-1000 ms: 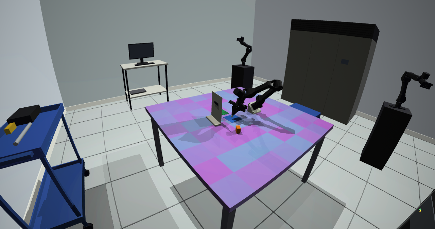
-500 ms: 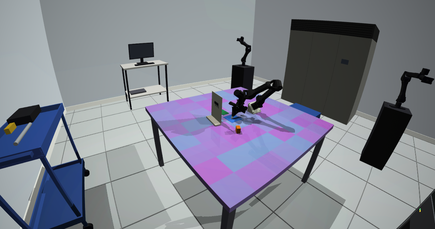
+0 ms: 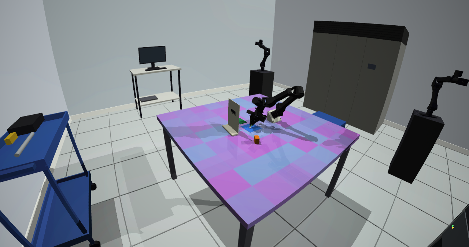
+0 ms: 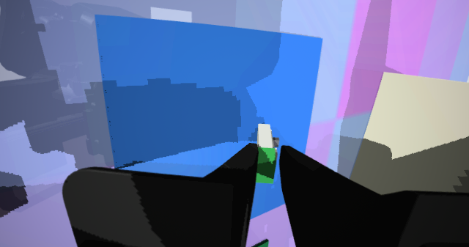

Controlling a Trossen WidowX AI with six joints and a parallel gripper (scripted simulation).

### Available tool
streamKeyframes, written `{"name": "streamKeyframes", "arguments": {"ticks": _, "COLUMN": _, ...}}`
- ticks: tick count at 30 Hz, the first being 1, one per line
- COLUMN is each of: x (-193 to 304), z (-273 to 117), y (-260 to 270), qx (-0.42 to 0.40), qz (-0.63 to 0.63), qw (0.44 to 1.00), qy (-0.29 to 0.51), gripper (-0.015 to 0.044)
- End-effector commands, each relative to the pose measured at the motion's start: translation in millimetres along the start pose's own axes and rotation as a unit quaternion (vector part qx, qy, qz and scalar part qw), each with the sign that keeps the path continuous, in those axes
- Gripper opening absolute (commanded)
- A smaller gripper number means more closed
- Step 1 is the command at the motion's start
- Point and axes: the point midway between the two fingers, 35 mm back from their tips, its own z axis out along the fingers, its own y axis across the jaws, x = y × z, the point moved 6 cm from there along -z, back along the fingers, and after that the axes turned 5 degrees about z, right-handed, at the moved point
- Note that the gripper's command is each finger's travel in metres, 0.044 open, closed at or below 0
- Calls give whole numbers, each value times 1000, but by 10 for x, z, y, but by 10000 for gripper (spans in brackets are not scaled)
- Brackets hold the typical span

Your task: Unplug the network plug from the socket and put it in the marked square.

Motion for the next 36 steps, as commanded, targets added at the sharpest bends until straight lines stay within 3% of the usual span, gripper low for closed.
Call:
{"name": "streamKeyframes", "arguments": {"ticks": 1, "x": -1, "z": 0, "y": 0, "qx": 0, "qz": 0, "qw": 1000, "qy": 0, "gripper": 131}}
{"name": "streamKeyframes", "arguments": {"ticks": 2, "x": -1, "z": 0, "y": 0, "qx": 0, "qz": 0, "qw": 1000, "qy": 0, "gripper": 156}}
{"name": "streamKeyframes", "arguments": {"ticks": 36, "x": 14, "z": -277, "y": -9, "qx": -2, "qz": 1, "qw": 1000, "qy": 2, "gripper": 156}}
